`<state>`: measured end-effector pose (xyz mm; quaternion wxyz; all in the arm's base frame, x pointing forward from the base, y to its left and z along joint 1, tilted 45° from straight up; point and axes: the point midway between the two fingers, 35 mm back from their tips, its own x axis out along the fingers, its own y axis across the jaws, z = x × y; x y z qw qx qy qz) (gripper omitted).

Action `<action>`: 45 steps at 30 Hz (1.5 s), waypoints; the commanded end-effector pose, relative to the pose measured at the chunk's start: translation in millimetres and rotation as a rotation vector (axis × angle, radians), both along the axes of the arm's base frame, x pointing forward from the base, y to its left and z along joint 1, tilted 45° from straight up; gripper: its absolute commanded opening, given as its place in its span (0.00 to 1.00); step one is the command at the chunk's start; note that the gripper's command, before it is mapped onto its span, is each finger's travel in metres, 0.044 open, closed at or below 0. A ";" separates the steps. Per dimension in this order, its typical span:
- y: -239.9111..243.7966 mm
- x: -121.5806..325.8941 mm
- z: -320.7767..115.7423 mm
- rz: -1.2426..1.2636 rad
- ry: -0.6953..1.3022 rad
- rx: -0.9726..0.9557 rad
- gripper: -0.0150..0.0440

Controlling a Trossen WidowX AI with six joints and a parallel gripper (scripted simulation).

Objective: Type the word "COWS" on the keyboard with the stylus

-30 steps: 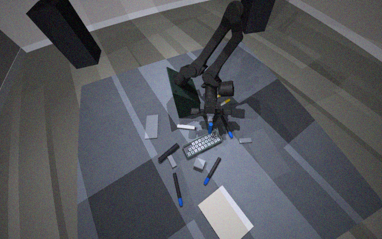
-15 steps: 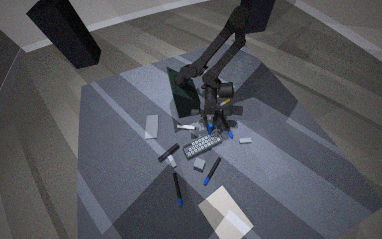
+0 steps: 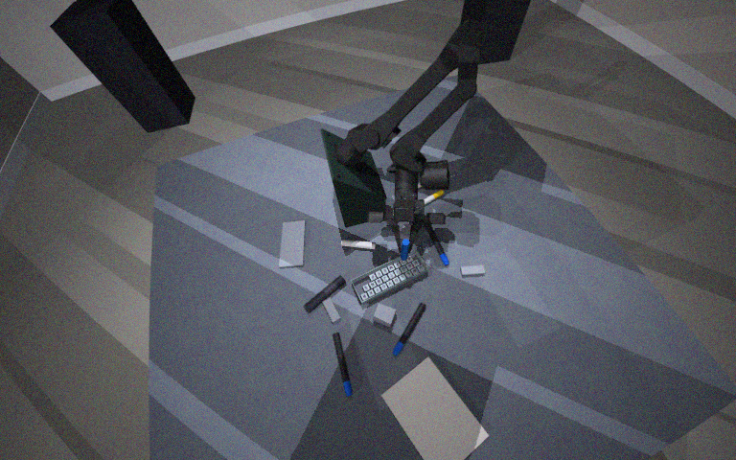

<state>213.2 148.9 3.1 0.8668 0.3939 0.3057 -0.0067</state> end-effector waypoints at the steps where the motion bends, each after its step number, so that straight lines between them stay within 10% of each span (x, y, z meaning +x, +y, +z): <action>1: 0.5 -0.3 -2.2 -0.003 0.002 -0.003 0.39; 45: -22.3 2.5 21.4 -0.007 0.002 -0.002 0.40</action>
